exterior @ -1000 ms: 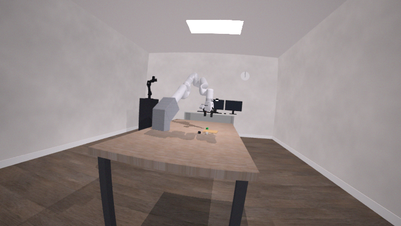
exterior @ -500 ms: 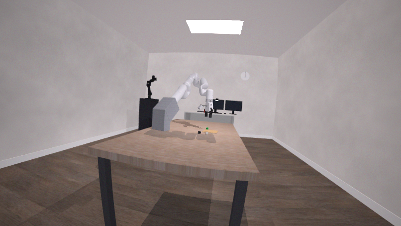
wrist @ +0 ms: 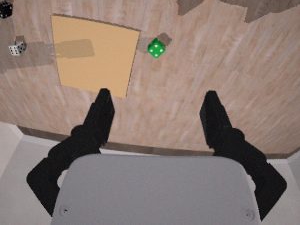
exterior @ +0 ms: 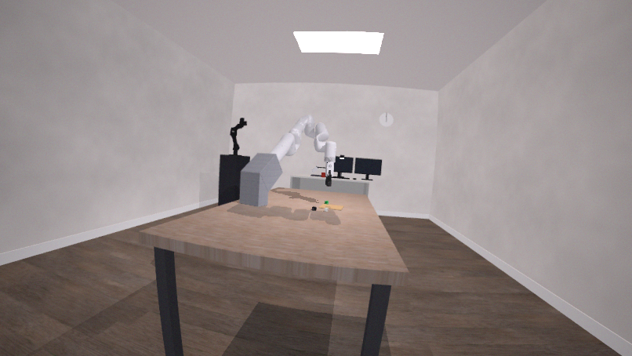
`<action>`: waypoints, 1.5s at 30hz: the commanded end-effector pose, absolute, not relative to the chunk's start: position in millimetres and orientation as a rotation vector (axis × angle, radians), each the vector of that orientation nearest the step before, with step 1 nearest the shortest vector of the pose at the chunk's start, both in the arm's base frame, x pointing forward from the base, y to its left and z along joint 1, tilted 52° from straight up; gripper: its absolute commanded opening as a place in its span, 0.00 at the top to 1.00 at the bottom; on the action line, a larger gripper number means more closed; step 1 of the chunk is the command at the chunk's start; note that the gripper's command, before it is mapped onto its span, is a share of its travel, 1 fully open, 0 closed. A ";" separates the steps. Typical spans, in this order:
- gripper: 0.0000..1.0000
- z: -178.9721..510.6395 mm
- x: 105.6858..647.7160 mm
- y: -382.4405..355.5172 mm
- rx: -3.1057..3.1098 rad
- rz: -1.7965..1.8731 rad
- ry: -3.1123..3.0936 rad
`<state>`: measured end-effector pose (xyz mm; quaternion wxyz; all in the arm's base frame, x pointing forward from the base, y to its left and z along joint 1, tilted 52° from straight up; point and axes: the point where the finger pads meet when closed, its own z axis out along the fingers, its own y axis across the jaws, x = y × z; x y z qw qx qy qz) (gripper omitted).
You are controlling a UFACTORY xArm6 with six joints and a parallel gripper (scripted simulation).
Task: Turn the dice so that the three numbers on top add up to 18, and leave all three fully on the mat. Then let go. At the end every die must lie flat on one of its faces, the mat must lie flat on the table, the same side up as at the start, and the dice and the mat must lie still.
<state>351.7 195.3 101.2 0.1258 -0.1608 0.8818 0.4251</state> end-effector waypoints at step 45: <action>0.00 91.6 355.6 214.4 1.553 1.428 2.781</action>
